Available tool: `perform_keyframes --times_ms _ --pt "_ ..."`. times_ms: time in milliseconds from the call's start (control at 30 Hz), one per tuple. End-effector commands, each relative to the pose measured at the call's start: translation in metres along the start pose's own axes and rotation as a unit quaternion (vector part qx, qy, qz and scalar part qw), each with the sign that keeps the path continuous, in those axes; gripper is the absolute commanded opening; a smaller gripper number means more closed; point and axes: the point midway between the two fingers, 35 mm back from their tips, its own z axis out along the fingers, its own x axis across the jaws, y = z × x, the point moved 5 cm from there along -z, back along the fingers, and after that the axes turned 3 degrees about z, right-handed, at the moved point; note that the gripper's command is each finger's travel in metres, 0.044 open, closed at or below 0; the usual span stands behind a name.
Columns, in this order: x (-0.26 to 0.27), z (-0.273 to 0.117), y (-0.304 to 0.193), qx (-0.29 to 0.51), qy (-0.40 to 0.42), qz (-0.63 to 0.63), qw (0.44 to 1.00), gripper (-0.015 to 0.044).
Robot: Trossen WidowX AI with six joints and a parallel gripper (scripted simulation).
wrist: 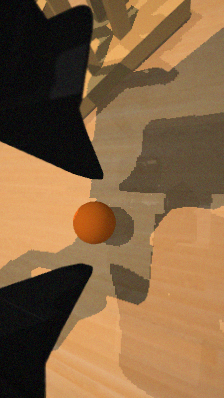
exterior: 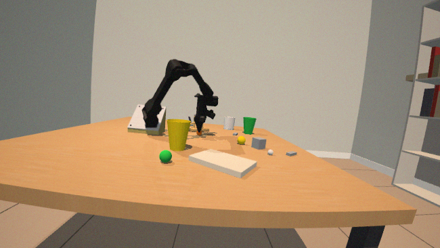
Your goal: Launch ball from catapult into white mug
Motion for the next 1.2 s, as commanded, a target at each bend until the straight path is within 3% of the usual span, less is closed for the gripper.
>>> perform_keyframes --times_ms 0,167,367,633,767,1167 --pt "-0.001 0.01 -0.002 0.0 -0.004 -0.004 1.0 0.03" --pt "-0.001 0.015 -0.002 0.0 -0.005 -0.004 1.0 0.03" --pt "-0.001 0.015 -0.002 0.0 -0.005 -0.004 1.0 0.0143" --pt "-0.001 0.015 -0.002 0.0 -0.005 -0.004 1.0 0.0089" --pt "0.0 0.007 -0.001 0.0 -0.004 -0.004 1.0 0.0" --pt "0.003 -0.061 0.005 0.0 0.0 -0.005 1.0 0.0"
